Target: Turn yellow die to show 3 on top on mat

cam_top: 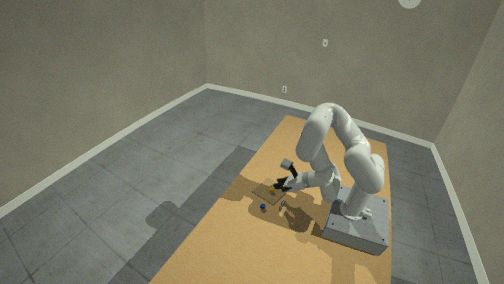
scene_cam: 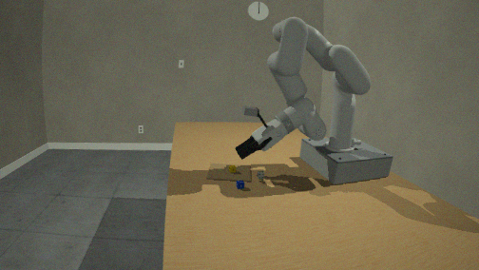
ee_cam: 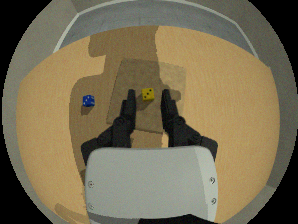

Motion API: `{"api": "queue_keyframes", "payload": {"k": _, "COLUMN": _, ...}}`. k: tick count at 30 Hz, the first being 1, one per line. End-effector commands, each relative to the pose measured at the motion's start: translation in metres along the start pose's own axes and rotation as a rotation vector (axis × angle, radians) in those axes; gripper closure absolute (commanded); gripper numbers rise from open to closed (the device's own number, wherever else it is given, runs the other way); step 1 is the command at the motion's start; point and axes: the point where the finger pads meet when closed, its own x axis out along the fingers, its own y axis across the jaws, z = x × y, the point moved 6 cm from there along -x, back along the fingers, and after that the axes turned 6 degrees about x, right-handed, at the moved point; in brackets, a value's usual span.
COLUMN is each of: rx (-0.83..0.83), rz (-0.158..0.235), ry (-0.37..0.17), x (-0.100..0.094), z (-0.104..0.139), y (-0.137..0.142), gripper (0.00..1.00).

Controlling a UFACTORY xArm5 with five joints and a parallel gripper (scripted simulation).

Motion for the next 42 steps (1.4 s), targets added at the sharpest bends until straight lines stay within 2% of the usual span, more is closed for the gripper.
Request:
{"api": "queue_keyframes", "payload": {"k": 1, "rx": 0.0, "rz": 0.0, "ry": 0.0, "x": -0.013, "z": -0.019, "y": -0.002, "gripper": 0.64}}
{"api": "queue_keyframes", "payload": {"k": 7, "rx": 0.0, "rz": 0.0, "ry": 0.0, "x": -0.023, "z": -0.032, "y": -0.004, "gripper": 0.64}}
{"api": "queue_keyframes", "payload": {"k": 16, "rx": 0.0, "rz": 0.0, "ry": -0.002, "x": -0.024, "z": -0.034, "y": -0.004, "gripper": 0.64}}
{"api": "queue_keyframes", "payload": {"k": 21, "rx": 0.0, "rz": 0.004, "ry": -0.032, "x": -0.021, "z": -0.038, "y": -0.004, "gripper": 0.64}}
{"api": "queue_keyframes", "payload": {"k": 26, "rx": 0.0, "rz": 0.012, "ry": -0.112, "x": -0.019, "z": -0.046, "y": -0.006, "gripper": 0.64}}
{"api": "queue_keyframes", "payload": {"k": 28, "rx": 0.0, "rz": 0.012, "ry": -0.112, "x": -0.019, "z": -0.046, "y": -0.006, "gripper": 0.64}}
{"api": "queue_keyframes", "payload": {"k": 35, "rx": -0.001, "rz": 0.035, "ry": -0.299, "x": -0.011, "z": -0.067, "y": -0.008, "gripper": 0.64}}
{"api": "queue_keyframes", "payload": {"k": 38, "rx": -0.002, "rz": 0.041, "ry": -0.332, "x": -0.009, "z": -0.071, "y": -0.007, "gripper": 0.64}}
{"api": "queue_keyframes", "payload": {"k": 41, "rx": -0.005, "rz": 0.052, "ry": -0.398, "x": -0.007, "z": -0.08, "y": -0.005, "gripper": 0.64}}
{"api": "queue_keyframes", "payload": {"k": 42, "rx": -0.005, "rz": 0.052, "ry": -0.4, "x": -0.007, "z": -0.08, "y": -0.005, "gripper": 0.64}}
